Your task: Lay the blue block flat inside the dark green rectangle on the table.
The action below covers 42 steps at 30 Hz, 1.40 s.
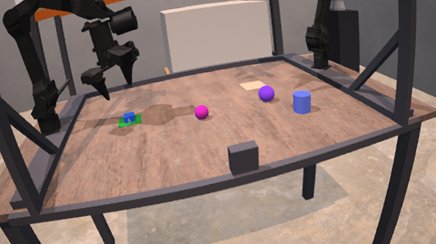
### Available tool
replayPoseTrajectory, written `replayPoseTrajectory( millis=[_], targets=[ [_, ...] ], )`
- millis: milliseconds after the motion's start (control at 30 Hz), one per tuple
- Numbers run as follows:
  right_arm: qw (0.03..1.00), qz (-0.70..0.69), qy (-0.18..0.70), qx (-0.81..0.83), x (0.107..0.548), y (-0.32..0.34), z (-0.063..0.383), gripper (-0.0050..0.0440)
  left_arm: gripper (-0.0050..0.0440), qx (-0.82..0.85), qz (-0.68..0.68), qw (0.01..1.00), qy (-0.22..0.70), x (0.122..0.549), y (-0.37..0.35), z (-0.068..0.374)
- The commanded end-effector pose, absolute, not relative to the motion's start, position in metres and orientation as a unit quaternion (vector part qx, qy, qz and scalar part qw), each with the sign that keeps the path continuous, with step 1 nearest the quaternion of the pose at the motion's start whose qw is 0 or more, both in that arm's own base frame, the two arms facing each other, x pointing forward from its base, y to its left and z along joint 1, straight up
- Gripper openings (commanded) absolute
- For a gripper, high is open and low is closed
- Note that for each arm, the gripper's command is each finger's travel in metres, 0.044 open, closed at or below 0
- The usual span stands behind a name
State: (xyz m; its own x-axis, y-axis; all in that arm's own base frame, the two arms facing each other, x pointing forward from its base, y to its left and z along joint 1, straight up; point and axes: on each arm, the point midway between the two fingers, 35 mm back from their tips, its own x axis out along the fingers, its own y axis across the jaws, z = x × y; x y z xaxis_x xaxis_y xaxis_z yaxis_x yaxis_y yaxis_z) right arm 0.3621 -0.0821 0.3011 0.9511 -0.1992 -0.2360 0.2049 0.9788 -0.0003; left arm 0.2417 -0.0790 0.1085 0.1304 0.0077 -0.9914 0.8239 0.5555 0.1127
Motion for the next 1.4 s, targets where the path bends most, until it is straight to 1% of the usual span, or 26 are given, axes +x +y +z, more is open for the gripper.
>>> replayPoseTrajectory(
  millis=[0, 267, 500, 1367],
  targets=[
    [0.996, -0.069, 0.060, 0.003, 0.346, -0.050, 0.315, 0.0200, 0.0440, 0.272, -0.248, 0.728, 0.578, 0.238, -0.076, 0.121],
    [1.000, -0.015, -0.012, 0.000, 0.321, -0.010, 0.325, 0.0200, 0.0440, 0.137, -0.155, 0.796, 0.569, 0.231, -0.073, 0.134],
    [0.999, 0.001, -0.033, 0.000, 0.312, 0.001, 0.327, 0.0200, 0.0440, 0.084, -0.116, 0.816, 0.560, 0.228, -0.072, 0.138],
    [0.999, 0.000, -0.033, 0.000, 0.314, 0.000, 0.330, 0.0200, 0.0440, 0.073, -0.109, 0.817, 0.561, 0.228, -0.072, 0.137]
  ],
)
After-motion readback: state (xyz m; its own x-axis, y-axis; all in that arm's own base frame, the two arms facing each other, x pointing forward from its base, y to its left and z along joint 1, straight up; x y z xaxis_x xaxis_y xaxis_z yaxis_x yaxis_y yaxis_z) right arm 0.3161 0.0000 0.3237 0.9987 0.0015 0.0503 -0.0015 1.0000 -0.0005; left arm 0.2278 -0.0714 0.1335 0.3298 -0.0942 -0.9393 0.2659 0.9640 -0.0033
